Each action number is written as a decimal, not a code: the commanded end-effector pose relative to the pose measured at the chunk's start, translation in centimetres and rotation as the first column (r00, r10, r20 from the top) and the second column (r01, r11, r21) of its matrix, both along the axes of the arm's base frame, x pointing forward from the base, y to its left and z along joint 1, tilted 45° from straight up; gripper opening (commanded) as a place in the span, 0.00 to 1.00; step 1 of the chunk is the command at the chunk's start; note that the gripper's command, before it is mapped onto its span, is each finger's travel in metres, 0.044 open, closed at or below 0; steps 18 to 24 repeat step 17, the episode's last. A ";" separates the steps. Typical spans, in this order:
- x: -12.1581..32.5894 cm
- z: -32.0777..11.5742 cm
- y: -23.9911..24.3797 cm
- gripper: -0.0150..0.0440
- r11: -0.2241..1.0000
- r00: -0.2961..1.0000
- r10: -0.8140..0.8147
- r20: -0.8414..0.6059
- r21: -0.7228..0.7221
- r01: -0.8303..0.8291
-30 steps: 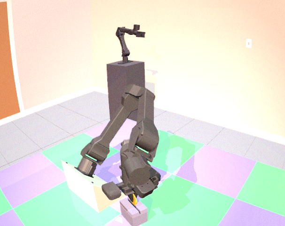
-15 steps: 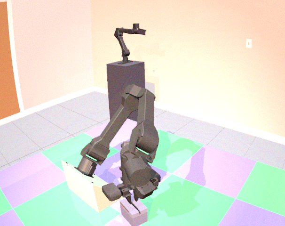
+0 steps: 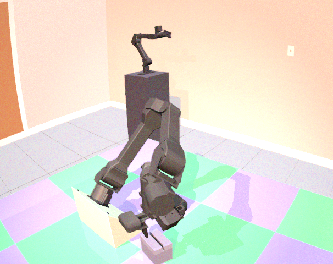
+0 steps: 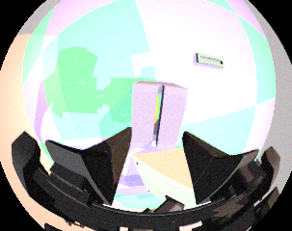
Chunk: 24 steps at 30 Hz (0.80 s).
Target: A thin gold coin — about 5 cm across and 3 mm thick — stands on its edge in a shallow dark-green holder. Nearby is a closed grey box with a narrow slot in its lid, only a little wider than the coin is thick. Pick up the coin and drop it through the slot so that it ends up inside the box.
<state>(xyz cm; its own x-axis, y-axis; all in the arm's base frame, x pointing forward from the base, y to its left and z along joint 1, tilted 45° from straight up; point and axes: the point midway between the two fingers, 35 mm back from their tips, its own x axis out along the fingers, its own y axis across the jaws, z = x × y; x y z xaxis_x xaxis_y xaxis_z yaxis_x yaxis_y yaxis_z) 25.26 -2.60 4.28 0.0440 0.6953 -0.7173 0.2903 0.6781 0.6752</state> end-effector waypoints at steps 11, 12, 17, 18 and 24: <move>-0.5 3.7 -3.4 1.00 1.000 1.000 -0.001 0.002 0.001 0.001; -0.5 3.7 -3.4 1.00 1.000 1.000 -0.001 0.002 0.001 0.001; -0.5 3.7 -3.4 1.00 1.000 1.000 -0.001 0.002 0.001 0.001; -0.5 3.7 -3.4 1.00 1.000 1.000 -0.001 0.002 0.001 0.001; -0.5 3.7 -3.4 1.00 1.000 1.000 -0.001 0.002 0.001 0.001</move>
